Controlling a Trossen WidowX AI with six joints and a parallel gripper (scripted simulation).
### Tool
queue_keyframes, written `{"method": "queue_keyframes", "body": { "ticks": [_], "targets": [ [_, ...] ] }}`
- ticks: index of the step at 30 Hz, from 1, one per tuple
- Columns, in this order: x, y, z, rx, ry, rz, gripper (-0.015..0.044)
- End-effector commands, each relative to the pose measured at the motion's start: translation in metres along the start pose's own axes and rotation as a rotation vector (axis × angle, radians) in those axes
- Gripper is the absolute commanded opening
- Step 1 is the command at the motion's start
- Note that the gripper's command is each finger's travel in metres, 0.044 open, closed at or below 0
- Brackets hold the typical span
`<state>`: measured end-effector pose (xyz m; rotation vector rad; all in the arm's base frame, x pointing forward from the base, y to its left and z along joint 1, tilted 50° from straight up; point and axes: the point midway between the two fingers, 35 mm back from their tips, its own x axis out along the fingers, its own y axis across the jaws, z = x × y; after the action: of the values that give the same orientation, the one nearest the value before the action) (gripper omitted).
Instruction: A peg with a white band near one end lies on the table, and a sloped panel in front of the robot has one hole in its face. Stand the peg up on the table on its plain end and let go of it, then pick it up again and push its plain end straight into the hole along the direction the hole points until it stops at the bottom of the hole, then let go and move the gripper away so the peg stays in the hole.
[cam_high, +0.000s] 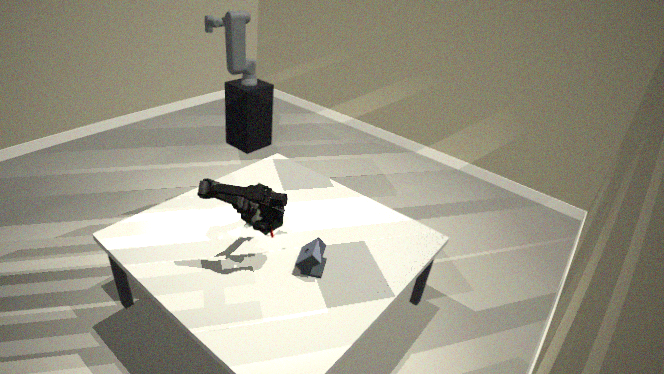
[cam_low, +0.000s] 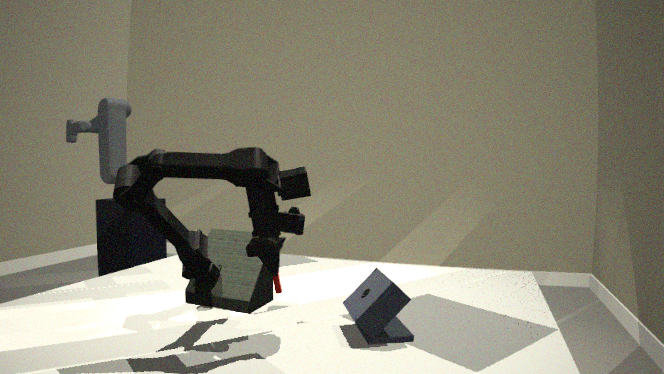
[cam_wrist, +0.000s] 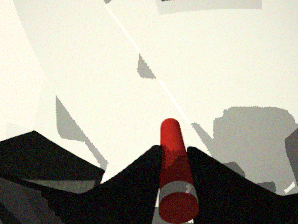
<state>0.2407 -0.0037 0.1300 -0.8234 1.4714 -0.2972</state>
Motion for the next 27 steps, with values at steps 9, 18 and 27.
{"method": "queue_keyframes", "body": {
  "ticks": [9,18,27],
  "targets": [
    [-0.001,0.001,0.014,0.013,-0.095,0.043,0.0000],
    [-0.003,0.000,0.027,0.020,-0.171,0.066,0.0000],
    [-0.006,-0.003,0.039,0.026,-0.249,0.082,0.0000]
  ]
}}
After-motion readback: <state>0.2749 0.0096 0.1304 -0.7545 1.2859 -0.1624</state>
